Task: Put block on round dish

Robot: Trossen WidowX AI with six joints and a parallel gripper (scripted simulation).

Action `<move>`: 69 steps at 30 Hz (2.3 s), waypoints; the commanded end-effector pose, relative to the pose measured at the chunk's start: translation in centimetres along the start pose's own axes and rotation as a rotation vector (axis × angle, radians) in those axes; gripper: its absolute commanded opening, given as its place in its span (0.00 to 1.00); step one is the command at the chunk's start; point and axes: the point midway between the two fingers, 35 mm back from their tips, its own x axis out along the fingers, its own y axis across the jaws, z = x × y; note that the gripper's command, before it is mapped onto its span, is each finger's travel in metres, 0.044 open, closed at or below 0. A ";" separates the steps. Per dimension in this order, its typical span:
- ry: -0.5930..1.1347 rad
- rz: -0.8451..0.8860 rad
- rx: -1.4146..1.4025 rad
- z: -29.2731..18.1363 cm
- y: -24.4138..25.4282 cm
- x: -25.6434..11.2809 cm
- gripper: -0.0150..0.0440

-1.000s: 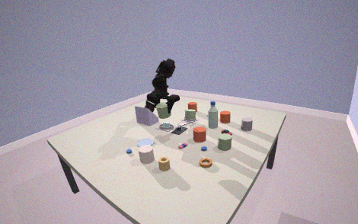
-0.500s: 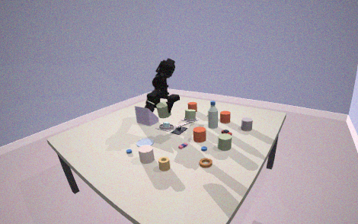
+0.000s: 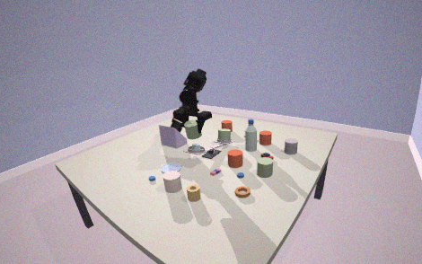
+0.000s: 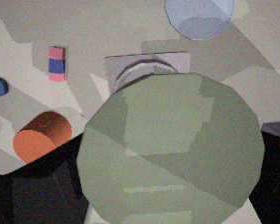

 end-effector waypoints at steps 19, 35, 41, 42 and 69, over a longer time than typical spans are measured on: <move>-0.002 0.003 0.001 0.1 0.0 -0.1 0.25; -0.023 0.005 0.006 7.0 -6.6 2.3 0.25; -0.027 0.003 0.007 10.9 -12.4 5.0 0.25; -0.026 0.002 0.007 11.4 -13.4 5.5 0.25; -0.017 0.002 0.005 13.4 -18.6 12.9 0.25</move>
